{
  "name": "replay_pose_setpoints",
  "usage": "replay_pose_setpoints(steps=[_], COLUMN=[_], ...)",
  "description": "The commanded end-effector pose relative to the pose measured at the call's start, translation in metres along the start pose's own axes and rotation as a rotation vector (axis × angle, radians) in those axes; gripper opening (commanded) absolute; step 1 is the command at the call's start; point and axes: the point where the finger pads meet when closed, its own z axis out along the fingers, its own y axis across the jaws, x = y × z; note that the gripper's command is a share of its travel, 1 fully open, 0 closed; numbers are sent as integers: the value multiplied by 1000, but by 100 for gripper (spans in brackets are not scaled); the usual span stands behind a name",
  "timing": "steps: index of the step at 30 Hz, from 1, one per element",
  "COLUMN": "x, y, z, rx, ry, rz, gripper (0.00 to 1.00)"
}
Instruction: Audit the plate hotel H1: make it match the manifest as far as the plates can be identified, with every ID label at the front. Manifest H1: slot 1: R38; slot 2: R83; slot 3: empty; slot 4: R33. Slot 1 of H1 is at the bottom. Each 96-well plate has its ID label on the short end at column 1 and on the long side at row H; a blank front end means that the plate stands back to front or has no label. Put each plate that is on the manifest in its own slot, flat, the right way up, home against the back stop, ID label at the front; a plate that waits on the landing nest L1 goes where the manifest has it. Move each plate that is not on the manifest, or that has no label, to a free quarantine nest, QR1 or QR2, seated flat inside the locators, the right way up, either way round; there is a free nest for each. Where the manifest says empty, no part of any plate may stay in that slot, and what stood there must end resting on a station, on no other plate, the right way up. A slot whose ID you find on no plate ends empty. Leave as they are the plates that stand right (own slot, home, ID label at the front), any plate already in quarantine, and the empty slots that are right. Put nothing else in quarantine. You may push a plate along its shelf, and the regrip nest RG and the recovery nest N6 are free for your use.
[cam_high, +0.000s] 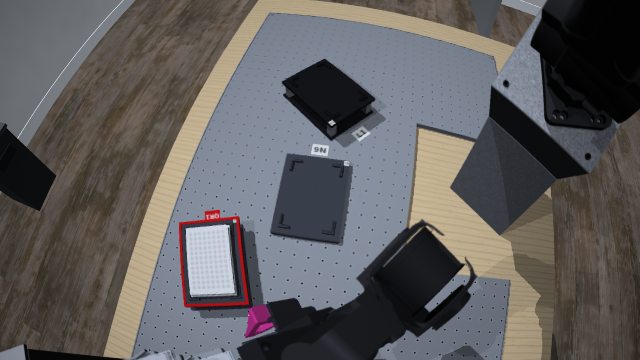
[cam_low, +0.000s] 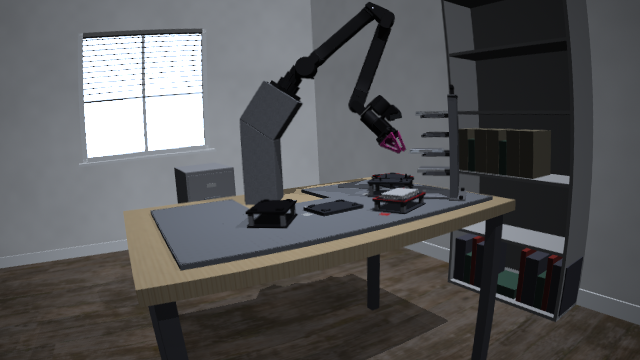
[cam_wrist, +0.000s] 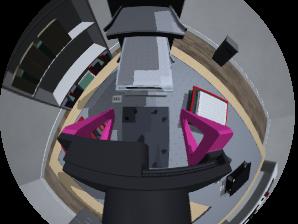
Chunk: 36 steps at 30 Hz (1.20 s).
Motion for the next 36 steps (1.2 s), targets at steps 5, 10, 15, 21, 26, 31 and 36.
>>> replay_pose_setpoints(steps=[5,10,15,21,26,31,36], x=[15,18,25,32,29,31,31], y=[5,5,4,4,8,2,2], z=[-16,-19,-26,-34,-27,-32,-32], rx=[-13,-14,-13,-12,-19,-7,-7], ry=[4,2,7,9,-18,-7,-7], rz=[10,11,10,9,16,4,4], gripper=[100,100,100,100,0,0,0])
